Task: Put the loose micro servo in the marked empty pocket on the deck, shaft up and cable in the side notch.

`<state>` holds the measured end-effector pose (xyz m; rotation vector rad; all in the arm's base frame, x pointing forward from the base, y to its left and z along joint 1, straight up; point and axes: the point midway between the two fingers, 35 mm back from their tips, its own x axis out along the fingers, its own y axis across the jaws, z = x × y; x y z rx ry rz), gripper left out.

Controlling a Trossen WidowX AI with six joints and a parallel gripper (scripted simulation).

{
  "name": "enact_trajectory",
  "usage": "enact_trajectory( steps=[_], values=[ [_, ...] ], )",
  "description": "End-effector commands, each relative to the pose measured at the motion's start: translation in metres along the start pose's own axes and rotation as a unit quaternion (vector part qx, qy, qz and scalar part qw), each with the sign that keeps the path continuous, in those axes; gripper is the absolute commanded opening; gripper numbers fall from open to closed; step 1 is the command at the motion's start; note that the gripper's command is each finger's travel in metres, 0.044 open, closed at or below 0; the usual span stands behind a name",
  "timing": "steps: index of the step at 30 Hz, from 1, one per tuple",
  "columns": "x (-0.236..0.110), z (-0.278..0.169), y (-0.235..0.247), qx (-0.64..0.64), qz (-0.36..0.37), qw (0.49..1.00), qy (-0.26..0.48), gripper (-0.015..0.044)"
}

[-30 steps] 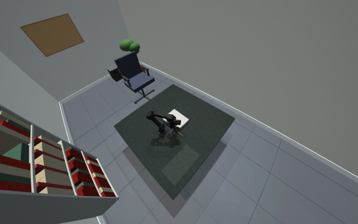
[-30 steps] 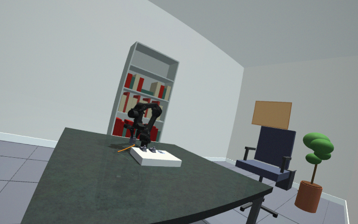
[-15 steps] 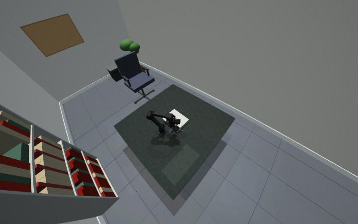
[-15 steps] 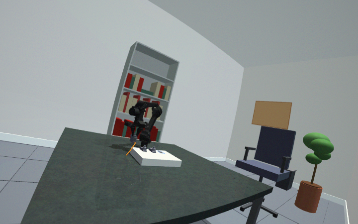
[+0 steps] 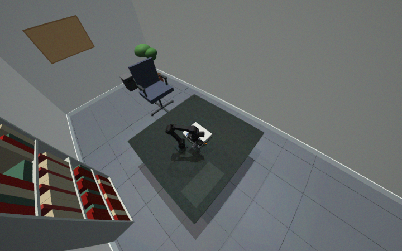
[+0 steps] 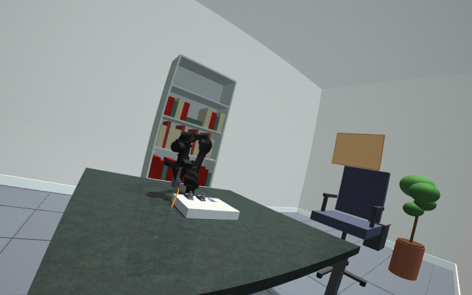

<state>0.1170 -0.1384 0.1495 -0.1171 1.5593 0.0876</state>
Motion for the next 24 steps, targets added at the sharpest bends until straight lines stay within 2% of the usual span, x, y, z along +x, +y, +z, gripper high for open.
enact_trajectory(
  steps=[1, 24],
  values=[
    [-0.001, 0.005, -0.001, 0.002, 0.000, 1.000, -0.002, 0.0000],
    [-0.001, 0.013, 0.070, 0.002, 0.004, 1.000, -0.003, 0.0000]
  ],
)
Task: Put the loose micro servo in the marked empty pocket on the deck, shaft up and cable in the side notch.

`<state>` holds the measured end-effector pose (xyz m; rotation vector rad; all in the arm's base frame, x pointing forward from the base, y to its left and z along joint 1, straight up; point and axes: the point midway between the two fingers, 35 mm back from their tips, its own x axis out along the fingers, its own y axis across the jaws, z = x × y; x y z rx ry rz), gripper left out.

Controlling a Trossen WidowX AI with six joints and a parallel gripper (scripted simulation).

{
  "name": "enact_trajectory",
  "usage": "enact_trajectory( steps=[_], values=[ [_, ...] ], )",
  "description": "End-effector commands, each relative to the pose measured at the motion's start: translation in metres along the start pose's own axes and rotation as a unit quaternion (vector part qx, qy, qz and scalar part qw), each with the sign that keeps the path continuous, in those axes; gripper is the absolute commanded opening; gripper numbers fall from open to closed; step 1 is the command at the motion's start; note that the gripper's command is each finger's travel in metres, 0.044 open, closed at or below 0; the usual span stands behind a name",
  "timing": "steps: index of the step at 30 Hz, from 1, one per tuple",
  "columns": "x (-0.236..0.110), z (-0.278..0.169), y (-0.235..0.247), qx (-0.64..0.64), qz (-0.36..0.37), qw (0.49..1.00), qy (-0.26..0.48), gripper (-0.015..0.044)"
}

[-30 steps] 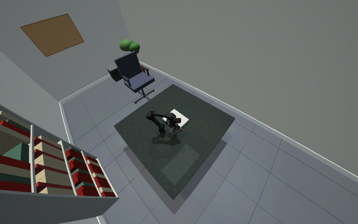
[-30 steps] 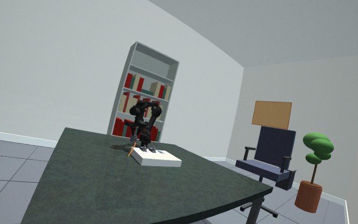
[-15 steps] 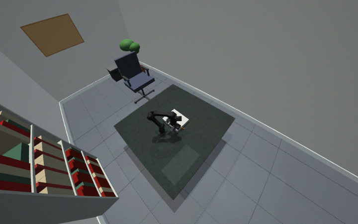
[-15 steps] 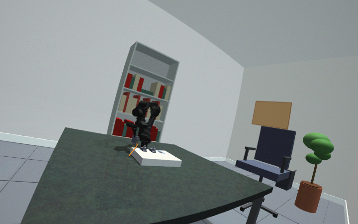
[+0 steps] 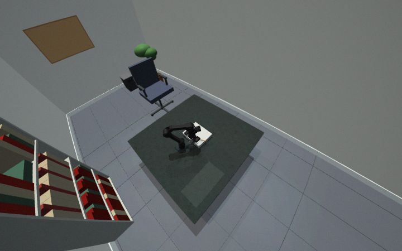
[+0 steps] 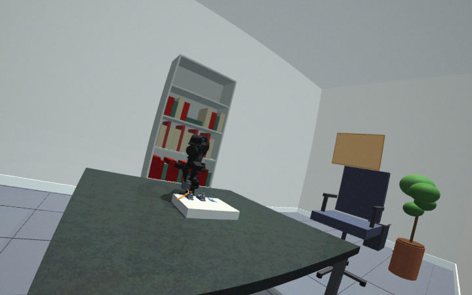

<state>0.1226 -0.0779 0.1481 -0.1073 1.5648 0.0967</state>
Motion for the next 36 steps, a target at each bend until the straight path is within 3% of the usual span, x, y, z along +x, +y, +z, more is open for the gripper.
enact_trajectory(
  steps=[1, 36],
  values=[
    [-0.002, 0.000, 0.013, 0.002, -0.002, 1.000, -0.005, 0.0000],
    [-0.002, 0.009, 0.091, 0.002, 0.003, 1.000, -0.006, 0.0000]
  ],
)
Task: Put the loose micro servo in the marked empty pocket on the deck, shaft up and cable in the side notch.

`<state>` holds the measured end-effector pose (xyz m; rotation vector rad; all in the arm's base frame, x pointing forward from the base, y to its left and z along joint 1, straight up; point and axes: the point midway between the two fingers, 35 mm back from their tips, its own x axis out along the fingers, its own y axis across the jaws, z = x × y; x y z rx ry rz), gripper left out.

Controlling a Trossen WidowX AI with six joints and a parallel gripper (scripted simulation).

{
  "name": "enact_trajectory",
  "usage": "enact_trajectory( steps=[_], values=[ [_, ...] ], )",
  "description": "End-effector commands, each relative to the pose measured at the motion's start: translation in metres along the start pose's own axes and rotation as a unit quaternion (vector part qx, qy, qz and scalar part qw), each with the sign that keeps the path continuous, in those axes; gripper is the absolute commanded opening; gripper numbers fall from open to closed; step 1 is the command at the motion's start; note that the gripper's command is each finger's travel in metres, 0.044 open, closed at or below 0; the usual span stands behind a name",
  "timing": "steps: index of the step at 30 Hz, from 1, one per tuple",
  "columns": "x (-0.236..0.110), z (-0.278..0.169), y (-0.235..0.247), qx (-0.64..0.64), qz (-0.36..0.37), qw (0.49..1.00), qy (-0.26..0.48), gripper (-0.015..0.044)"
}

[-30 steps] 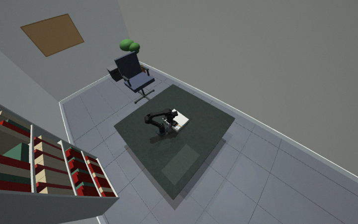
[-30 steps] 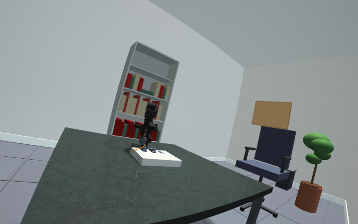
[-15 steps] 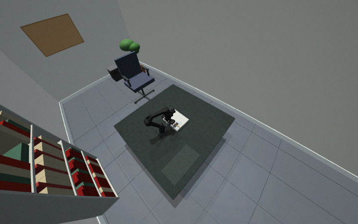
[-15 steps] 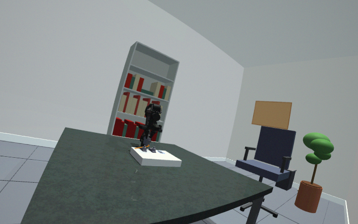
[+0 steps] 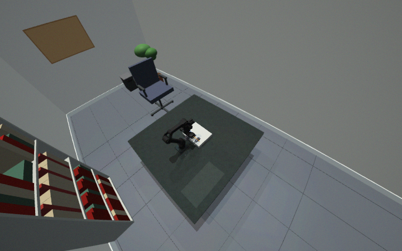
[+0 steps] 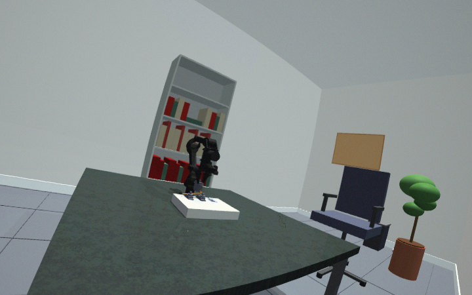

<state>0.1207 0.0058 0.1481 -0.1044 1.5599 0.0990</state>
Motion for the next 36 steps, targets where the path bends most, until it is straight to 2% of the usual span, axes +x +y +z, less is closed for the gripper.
enact_trajectory(
  steps=[1, 28, 36],
  values=[
    [-0.001, 0.000, 0.010, 0.001, 0.001, 1.000, -0.003, 0.0000],
    [-0.001, 0.003, 0.067, 0.001, 0.005, 1.000, -0.003, 0.0000],
    [-0.001, 0.003, 0.067, -0.092, 0.005, 0.996, -0.004, 0.0000]
  ],
)
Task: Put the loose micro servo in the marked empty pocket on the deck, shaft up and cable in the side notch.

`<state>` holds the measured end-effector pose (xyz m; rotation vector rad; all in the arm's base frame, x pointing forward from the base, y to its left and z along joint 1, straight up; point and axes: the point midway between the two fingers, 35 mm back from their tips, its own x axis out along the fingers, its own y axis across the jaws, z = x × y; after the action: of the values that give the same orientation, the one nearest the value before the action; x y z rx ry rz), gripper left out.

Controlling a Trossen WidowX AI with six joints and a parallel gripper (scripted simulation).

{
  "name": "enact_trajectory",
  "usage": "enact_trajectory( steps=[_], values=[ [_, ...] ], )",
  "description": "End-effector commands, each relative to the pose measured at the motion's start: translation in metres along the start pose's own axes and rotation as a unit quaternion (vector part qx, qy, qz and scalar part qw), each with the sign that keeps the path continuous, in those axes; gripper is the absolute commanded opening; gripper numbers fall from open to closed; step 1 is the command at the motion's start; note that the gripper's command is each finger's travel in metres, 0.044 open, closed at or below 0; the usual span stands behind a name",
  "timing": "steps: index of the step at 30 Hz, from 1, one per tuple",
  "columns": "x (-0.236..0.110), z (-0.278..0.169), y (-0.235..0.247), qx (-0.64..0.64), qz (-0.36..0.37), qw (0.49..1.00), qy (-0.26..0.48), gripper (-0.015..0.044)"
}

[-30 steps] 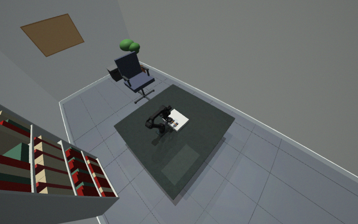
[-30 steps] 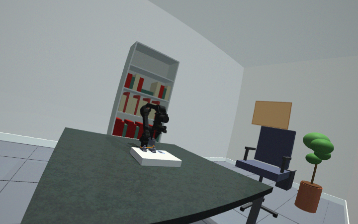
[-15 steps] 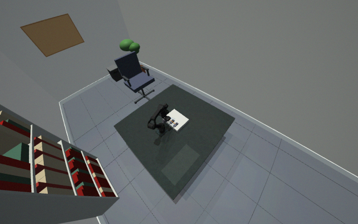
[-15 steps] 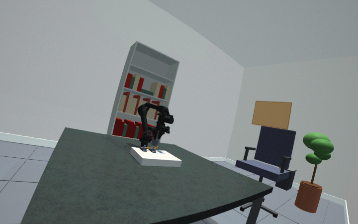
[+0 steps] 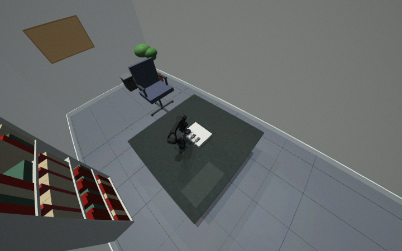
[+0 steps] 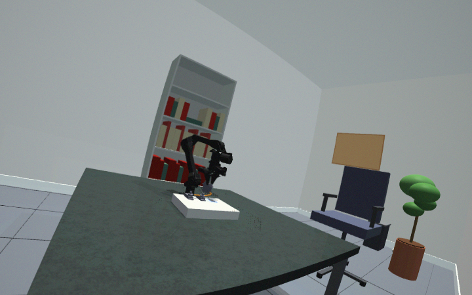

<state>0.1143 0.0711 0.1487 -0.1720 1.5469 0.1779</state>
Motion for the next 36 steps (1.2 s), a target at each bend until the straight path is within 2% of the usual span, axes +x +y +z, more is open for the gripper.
enact_trajectory(
  steps=[1, 10, 19, 36],
  values=[
    [-0.0003, 0.0012, 0.0017, -0.063, 0.001, 0.998, 0.001, 0.0000],
    [-0.0003, 0.0012, 0.0017, -0.217, 0.001, 0.976, 0.000, 0.0000],
    [-0.0003, 0.0013, 0.0016, -0.365, 0.001, 0.931, 0.000, 0.0000],
    [-0.0003, 0.0013, 0.0016, -0.620, 0.001, 0.784, 0.000, 0.0000]
  ],
)
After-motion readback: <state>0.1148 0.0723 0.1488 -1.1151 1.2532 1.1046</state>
